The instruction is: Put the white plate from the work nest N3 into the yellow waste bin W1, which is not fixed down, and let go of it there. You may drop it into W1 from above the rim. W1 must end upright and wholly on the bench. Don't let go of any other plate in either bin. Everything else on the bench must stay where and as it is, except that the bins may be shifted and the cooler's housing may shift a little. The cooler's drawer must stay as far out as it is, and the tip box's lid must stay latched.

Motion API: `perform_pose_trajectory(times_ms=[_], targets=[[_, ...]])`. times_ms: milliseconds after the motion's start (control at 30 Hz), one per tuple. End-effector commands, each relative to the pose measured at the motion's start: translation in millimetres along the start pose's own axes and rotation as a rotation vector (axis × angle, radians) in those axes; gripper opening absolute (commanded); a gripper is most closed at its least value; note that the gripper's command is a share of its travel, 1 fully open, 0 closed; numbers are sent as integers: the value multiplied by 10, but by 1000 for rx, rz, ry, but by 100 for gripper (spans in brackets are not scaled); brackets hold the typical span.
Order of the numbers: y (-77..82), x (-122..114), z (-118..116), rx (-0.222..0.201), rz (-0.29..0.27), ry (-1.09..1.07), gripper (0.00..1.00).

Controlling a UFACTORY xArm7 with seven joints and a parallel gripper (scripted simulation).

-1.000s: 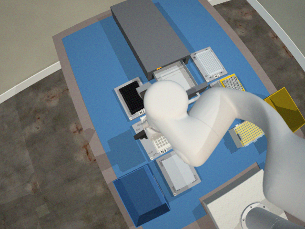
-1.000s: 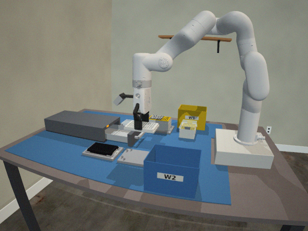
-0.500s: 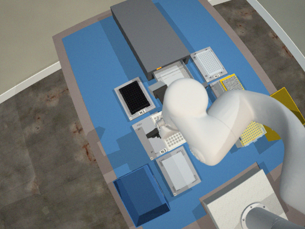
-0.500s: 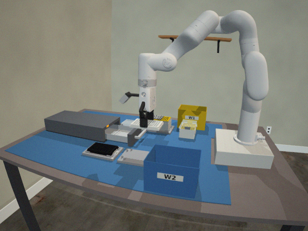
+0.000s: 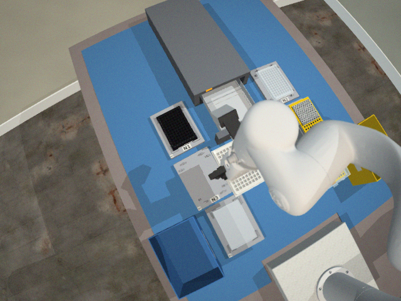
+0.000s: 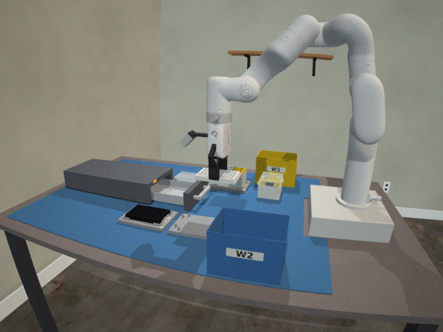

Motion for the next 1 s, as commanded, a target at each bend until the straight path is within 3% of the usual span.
perform_pose_trajectory(times_ms=[0,967], targets=[[17,-2,99,2,4,-1,0],[16,-104,759,1,4,-1,0]])
Point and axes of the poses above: the point where the finger pads meet when closed, its own y axis back along the fingers, its own z axis across the jaws, x = y × z, the point moved 7 cm from there along y, back along the fingers, and after that the axes turned 11 degrees about -y, right-handed, at the moved point
